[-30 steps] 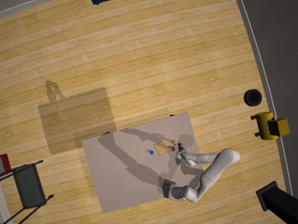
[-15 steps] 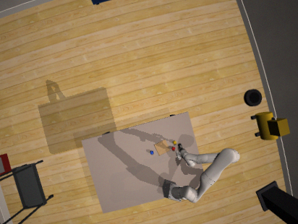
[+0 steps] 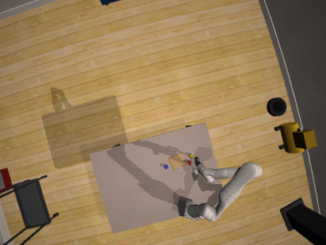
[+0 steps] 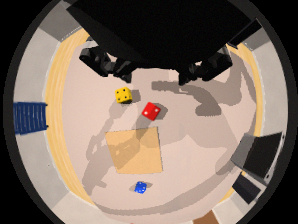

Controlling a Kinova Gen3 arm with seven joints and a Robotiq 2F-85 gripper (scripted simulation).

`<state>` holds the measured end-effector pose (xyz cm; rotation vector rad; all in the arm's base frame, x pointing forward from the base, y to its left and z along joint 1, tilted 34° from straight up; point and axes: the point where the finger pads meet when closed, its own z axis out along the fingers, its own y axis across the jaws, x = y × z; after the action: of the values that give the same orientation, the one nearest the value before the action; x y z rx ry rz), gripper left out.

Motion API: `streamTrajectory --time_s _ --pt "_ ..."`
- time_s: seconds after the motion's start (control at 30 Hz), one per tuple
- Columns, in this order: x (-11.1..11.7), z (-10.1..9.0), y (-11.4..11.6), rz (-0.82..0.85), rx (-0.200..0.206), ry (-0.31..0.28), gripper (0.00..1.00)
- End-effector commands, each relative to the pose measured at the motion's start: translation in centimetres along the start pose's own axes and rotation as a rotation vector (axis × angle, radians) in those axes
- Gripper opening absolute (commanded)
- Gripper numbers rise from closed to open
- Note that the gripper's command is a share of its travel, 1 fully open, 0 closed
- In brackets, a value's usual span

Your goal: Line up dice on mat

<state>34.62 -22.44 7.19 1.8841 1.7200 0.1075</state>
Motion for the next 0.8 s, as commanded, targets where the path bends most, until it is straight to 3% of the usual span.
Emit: streamTrajectory --time_s 0.0,0.77 --pt "0.08 -0.02 -0.02 0.002 -0.002 0.001 1.00" --pt "0.52 -0.03 0.02 0.001 -0.003 -0.004 1.00"
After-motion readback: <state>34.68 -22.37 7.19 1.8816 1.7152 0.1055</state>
